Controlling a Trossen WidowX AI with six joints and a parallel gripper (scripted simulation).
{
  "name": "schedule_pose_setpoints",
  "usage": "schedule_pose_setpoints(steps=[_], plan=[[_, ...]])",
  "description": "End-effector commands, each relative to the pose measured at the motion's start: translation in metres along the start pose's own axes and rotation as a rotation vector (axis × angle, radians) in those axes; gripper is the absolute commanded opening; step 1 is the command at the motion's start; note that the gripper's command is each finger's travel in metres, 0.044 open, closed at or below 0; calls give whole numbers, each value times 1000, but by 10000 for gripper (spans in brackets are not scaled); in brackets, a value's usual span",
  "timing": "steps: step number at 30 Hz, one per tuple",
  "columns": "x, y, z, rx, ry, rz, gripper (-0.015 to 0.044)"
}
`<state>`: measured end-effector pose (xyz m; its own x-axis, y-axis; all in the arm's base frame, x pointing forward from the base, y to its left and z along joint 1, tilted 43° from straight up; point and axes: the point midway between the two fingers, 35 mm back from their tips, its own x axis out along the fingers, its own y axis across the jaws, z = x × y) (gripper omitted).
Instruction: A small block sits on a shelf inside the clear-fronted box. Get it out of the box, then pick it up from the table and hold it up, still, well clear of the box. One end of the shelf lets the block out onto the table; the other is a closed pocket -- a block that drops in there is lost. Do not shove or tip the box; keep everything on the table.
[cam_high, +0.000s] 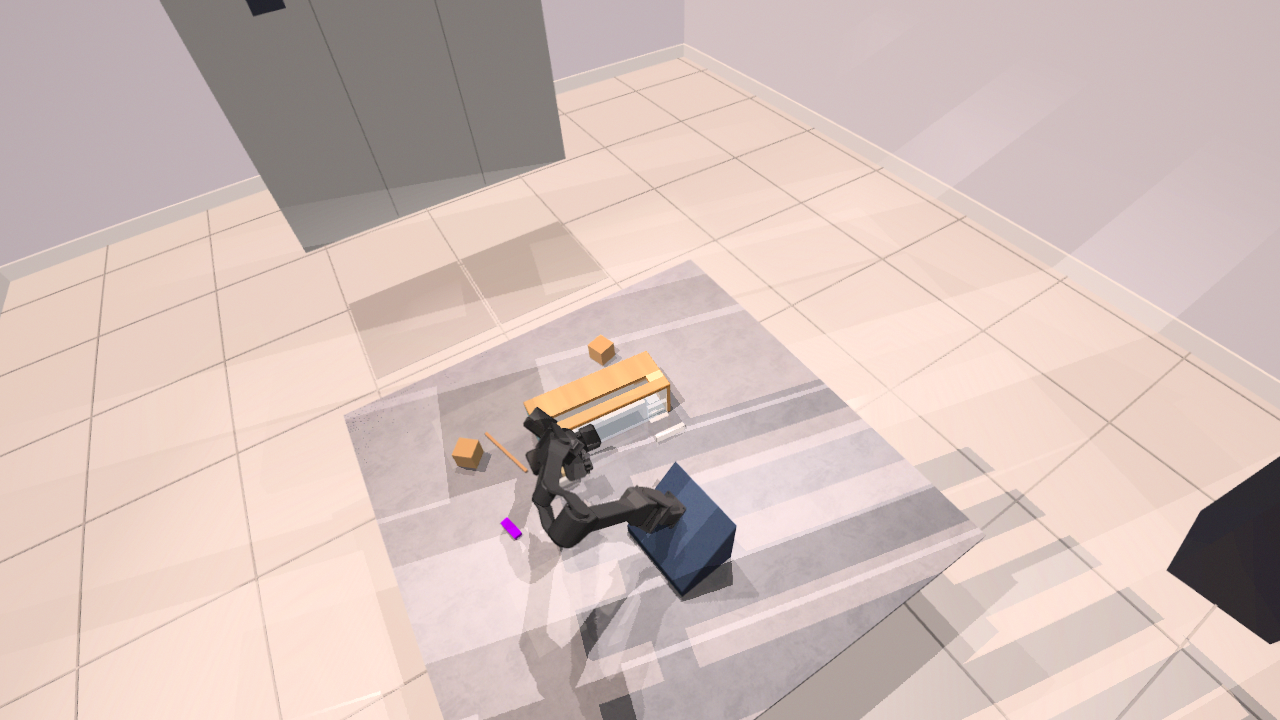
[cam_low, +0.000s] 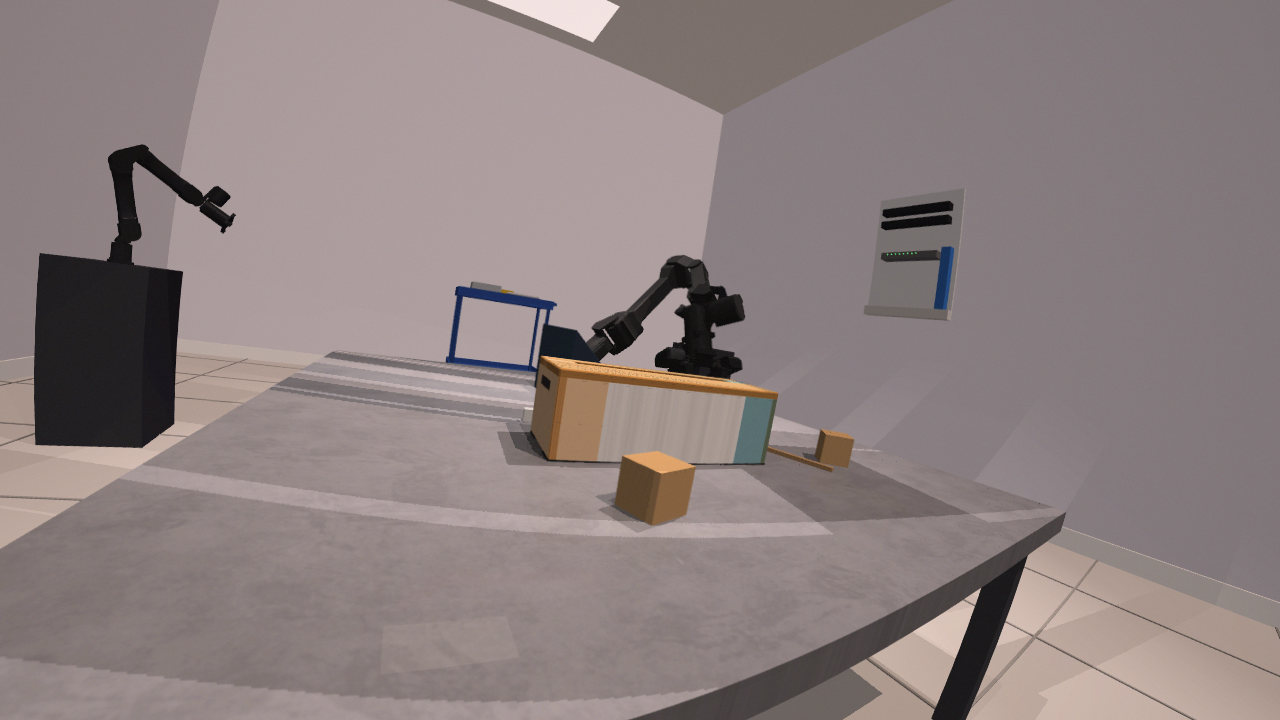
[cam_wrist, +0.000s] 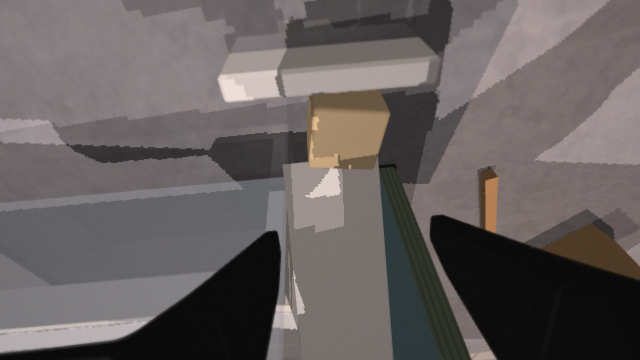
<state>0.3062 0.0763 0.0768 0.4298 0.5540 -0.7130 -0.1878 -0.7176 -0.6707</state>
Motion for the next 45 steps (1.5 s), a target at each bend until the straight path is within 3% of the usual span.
schedule_pose_setpoints(steps=[1,38,45], plan=[[6,2,3,7,4,5,285],[59,-1,26,8,4,2,285],[59,-1,26,8,4,2,101]])
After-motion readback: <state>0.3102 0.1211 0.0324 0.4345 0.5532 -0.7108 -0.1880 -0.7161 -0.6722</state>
